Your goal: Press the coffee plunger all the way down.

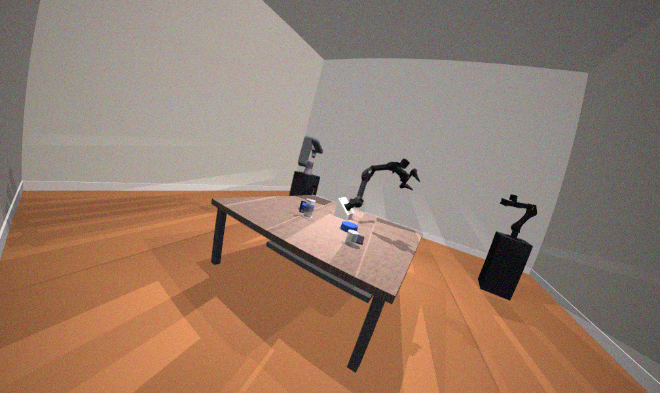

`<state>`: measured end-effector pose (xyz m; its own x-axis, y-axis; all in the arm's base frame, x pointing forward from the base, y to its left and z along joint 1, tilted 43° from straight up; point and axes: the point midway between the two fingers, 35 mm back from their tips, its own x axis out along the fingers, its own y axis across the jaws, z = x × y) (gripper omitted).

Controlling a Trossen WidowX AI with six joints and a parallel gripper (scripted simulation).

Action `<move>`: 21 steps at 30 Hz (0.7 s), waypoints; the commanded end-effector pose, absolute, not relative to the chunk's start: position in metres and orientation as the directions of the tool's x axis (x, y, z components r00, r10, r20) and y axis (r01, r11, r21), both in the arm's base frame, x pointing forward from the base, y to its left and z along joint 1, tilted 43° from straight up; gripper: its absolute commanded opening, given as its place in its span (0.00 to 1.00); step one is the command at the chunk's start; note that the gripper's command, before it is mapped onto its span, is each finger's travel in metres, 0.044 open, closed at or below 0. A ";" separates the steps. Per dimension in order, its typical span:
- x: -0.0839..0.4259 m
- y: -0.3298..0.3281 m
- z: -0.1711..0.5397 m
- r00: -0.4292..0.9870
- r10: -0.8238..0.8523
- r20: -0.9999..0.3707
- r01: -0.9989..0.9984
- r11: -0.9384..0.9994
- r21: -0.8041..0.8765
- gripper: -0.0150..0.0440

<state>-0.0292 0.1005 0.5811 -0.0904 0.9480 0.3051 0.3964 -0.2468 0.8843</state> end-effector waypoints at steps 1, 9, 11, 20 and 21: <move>-0.002 0.135 0.571 0.023 0.969 0.246 0.300 -0.241 0.923 1.00; 0.091 0.194 0.530 0.289 0.954 0.078 0.117 -0.116 0.986 1.00; 0.118 0.198 0.520 0.368 0.929 0.040 0.065 -0.069 0.996 1.00; 0.247 0.189 0.450 0.592 0.791 -0.151 0.006 0.183 0.983 1.00; 0.260 0.182 0.441 0.616 0.768 -0.174 0.010 0.213 0.977 1.00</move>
